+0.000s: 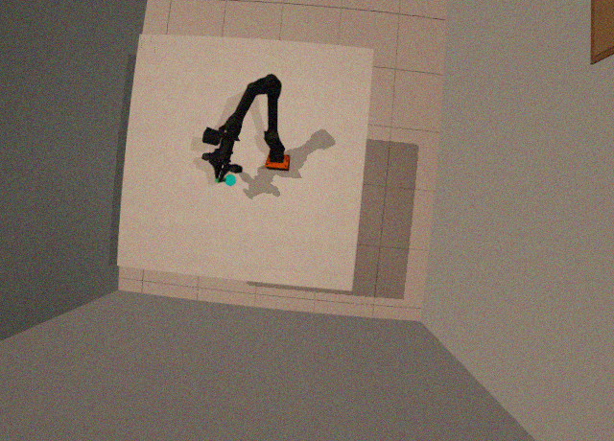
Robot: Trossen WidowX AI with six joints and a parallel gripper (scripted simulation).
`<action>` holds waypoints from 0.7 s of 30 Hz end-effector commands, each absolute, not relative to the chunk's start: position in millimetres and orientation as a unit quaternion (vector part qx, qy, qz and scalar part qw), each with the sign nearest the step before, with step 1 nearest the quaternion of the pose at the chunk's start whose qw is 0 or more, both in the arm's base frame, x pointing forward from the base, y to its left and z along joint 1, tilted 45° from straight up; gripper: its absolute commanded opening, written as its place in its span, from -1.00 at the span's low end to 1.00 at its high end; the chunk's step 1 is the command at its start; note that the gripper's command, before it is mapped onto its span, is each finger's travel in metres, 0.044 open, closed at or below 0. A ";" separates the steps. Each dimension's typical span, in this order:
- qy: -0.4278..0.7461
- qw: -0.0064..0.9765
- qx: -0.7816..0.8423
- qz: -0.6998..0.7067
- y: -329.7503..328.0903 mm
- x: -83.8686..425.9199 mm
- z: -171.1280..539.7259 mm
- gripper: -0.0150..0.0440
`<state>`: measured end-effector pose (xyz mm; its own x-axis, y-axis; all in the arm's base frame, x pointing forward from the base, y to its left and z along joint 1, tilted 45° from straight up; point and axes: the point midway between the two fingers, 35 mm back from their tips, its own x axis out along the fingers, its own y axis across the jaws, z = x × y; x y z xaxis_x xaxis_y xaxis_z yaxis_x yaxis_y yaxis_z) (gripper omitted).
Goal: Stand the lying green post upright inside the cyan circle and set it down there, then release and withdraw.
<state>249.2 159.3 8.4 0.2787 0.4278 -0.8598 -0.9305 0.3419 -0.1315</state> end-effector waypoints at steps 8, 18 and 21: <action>0.336 0.739 -0.333 0.479 156.2 244.6 11.9 -0.42; 0.298 0.750 -0.335 0.485 154.2 242.0 16.9 -0.42; 0.286 0.753 -0.336 0.487 153.6 241.0 18.4 -0.42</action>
<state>244.4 155.1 18.5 0.3545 0.5265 -0.7727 -0.9267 0.3080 -0.2152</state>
